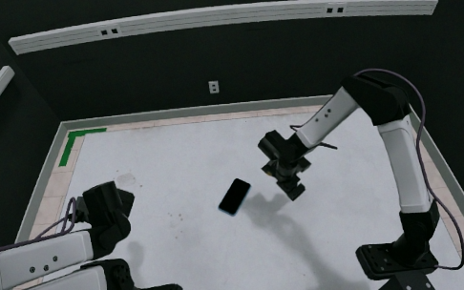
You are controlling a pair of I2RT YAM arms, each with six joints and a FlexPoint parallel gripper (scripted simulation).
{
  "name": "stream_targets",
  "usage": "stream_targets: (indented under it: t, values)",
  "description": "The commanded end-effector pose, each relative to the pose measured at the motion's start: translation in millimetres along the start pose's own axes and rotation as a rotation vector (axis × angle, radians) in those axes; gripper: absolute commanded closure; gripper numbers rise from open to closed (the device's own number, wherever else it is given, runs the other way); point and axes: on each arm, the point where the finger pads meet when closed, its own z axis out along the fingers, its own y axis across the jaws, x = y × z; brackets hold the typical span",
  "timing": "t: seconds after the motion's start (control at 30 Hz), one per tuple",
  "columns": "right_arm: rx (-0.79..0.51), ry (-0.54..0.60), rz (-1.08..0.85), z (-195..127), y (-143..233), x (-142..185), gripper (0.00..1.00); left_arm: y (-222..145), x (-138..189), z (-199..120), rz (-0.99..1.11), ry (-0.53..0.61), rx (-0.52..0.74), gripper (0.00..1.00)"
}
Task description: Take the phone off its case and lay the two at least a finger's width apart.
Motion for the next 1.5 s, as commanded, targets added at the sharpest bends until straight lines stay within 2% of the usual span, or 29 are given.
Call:
stream_targets:
  t: [0.0,0.57,0.67,0.8,1.03,1.1,1.27,1.47]
  values:
    - [-0.016,-0.001,0.002,-3.8,5.3,0.1,0.00,-3.9,-2.4,-0.6,-0.008,-0.005,0.010,0.00]
    - [-0.016,-0.001,0.002,-3.8,5.3,0.1,0.00,-3.9,-2.4,-0.6,-0.008,-0.005,0.010,0.00]
    - [-0.032,0.025,-0.029,-3.5,8.5,1.0,0.00,-7.7,3.0,-0.4,0.022,0.030,0.023,0.02]
    - [-0.053,0.076,-0.122,-3.8,10.3,1.5,0.00,-18.6,15.0,-0.9,0.070,0.107,0.061,0.02]
    - [-0.142,0.223,-0.429,1.6,7.0,2.8,0.00,-54.8,51.4,-5.4,0.226,0.346,0.170,0.02]
    - [-0.142,0.223,-0.429,1.6,7.0,2.8,0.00,-54.8,51.4,-5.4,0.226,0.346,0.170,0.02]
    - [-0.246,0.310,-0.651,5.4,-1.7,-1.9,0.00,-93.5,82.9,-14.5,0.357,0.549,0.285,0.02]
    - [-0.366,0.359,-0.838,6.2,-10.3,-8.4,0.00,-134.4,112.1,-21.3,0.488,0.703,0.389,0.02]
